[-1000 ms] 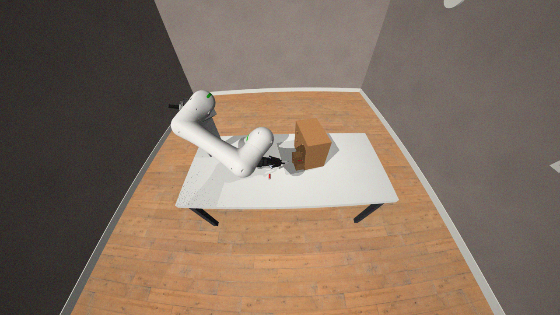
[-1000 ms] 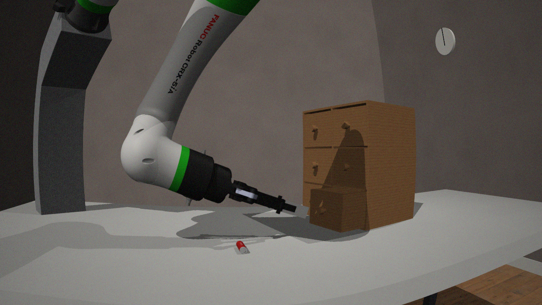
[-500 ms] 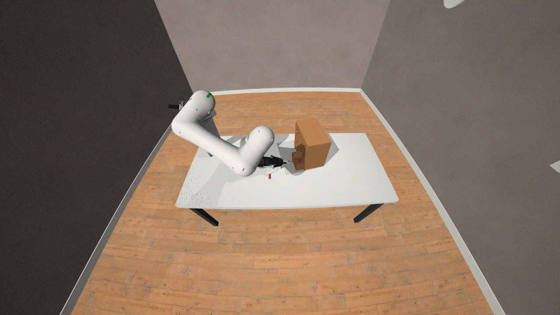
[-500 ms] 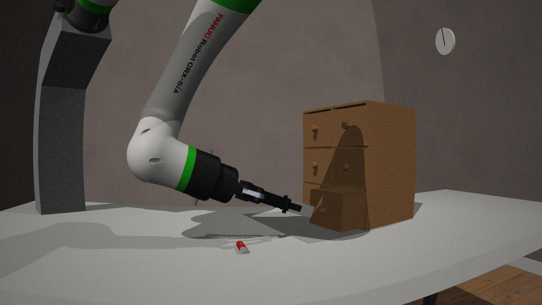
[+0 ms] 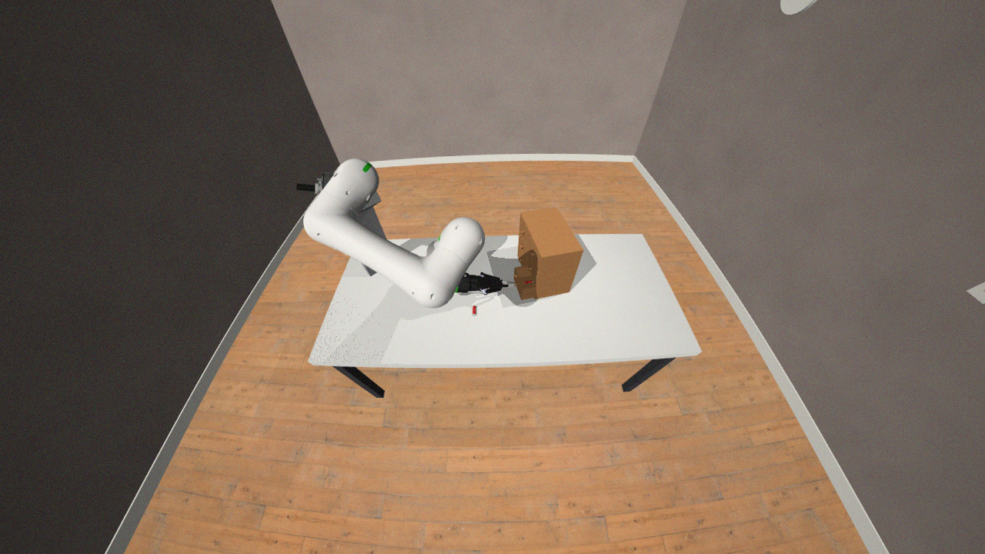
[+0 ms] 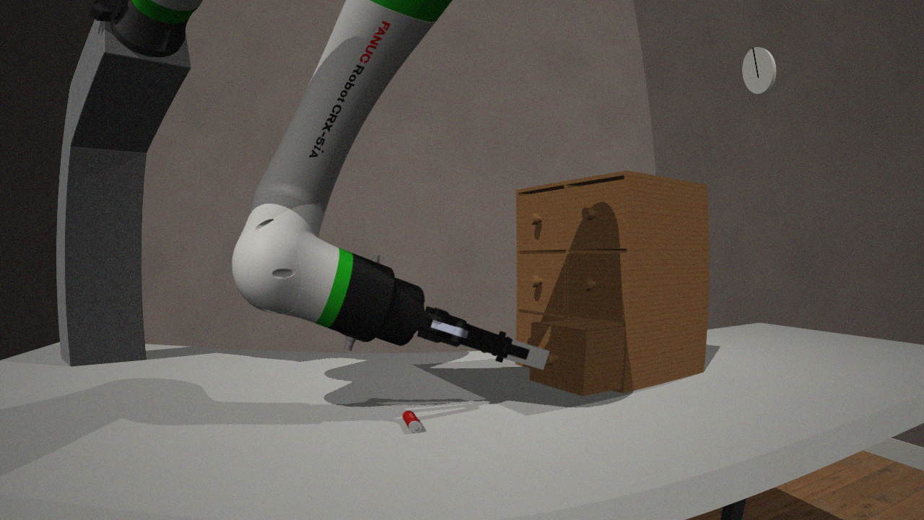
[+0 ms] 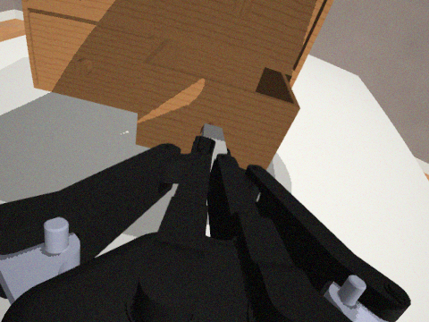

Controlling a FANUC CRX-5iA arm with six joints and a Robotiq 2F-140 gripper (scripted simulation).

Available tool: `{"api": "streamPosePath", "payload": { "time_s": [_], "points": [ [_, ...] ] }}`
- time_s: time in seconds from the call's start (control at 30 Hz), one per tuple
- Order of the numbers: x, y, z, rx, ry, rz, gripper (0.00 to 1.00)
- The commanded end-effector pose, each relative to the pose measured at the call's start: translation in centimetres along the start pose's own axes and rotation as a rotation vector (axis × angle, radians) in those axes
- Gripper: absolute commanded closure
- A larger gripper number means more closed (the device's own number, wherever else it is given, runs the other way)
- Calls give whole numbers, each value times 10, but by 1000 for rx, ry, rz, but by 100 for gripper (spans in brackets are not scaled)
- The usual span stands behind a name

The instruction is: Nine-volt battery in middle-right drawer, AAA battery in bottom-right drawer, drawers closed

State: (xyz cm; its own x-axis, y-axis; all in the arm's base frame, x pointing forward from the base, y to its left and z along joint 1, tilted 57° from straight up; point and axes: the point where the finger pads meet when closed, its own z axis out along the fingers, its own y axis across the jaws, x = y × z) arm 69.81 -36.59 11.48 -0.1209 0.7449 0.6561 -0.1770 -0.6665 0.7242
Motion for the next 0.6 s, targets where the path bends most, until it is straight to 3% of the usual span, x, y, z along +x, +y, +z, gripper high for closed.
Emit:
{"api": "streamPosePath", "payload": {
  "time_s": [0.0, 0.57],
  "points": [
    [1, 0, 3, 0, 0, 0, 100],
    [11, 0, 29, 0, 0, 0, 100]
  ]
}}
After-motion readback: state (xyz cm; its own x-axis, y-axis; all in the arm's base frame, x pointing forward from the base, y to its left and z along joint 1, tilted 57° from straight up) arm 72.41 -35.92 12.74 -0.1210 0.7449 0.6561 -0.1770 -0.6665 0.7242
